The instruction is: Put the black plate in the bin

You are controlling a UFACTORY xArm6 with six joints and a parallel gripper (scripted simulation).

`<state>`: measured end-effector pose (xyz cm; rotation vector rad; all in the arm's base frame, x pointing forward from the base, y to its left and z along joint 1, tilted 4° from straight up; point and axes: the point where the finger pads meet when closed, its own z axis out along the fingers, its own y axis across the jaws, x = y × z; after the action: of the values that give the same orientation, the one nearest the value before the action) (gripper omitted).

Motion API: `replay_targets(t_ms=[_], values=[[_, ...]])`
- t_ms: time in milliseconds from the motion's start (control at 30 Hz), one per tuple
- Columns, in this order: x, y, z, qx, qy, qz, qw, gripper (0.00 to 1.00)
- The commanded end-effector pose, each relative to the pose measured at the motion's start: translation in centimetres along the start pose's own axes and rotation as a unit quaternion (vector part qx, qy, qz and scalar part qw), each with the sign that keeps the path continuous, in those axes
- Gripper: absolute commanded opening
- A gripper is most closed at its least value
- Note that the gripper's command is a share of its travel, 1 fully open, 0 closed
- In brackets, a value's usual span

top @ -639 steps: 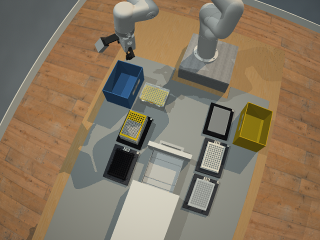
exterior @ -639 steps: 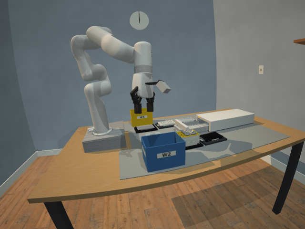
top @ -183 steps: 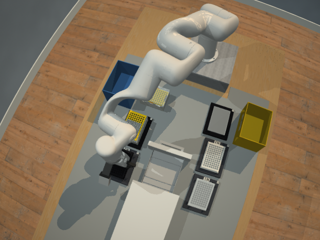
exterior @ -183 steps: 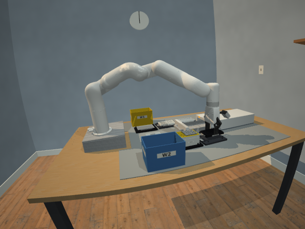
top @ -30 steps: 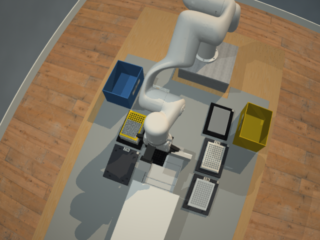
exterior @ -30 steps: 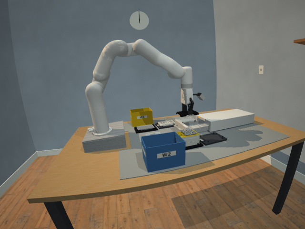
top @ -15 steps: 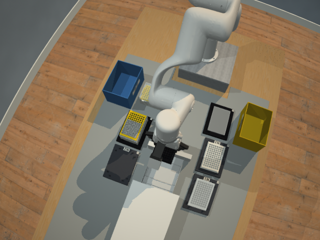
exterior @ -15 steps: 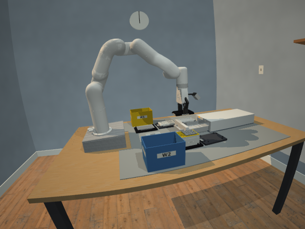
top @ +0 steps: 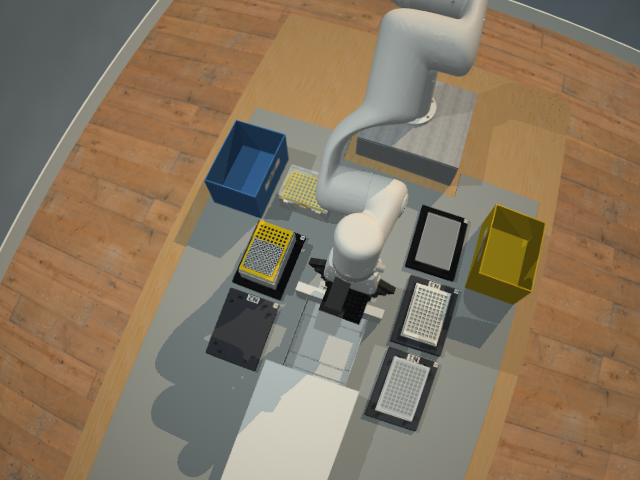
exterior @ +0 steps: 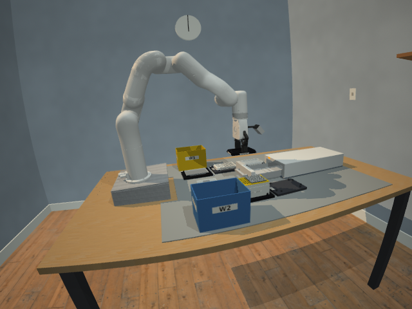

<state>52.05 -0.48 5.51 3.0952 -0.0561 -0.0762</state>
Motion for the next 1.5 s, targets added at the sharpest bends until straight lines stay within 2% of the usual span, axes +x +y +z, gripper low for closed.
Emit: replay_targets(t_ms=[0,1467], values=[[-0.6,-1.0,-0.2,0.0,0.003,0.0,1.0,0.0],[-6.4,-9.4,-0.2,0.0,0.003,0.0,1.0,0.0]])
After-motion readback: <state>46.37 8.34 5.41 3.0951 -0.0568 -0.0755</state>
